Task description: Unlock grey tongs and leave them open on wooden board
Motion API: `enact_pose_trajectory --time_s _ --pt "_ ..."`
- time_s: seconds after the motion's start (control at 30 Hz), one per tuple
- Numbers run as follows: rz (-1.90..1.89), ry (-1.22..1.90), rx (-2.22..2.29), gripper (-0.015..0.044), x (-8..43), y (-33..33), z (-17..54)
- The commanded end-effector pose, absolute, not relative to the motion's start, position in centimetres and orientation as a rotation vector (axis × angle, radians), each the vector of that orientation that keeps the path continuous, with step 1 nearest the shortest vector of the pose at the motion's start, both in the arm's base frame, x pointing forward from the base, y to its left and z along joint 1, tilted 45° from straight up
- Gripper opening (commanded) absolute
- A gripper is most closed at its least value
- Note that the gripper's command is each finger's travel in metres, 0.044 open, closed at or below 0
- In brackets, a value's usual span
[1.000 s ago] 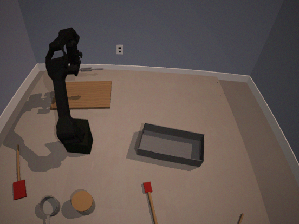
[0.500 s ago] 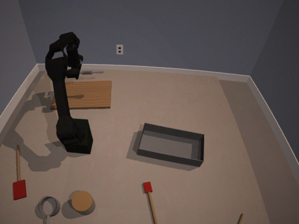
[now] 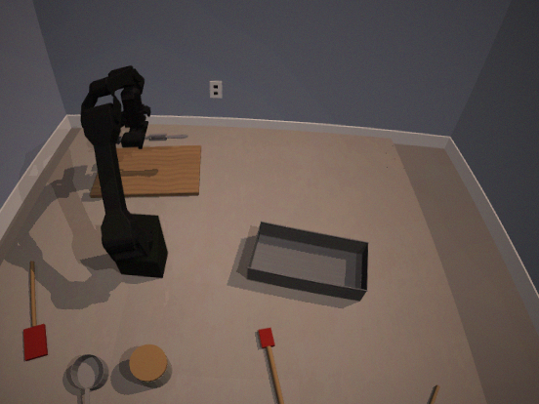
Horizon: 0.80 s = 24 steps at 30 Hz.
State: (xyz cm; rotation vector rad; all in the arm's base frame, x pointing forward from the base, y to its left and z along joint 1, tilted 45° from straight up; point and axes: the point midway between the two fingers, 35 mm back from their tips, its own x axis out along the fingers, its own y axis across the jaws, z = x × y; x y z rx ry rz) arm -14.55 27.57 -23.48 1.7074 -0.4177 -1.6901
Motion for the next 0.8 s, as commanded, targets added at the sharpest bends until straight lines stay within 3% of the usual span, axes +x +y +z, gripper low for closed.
enact_pose_trajectory --time_s 0.0,0.77 --pt "-1.693 -0.423 1.709 -0.015 -14.5 27.0 -24.0" --pt "-1.7 -0.416 1.713 -0.015 -14.0 24.2 -26.6"
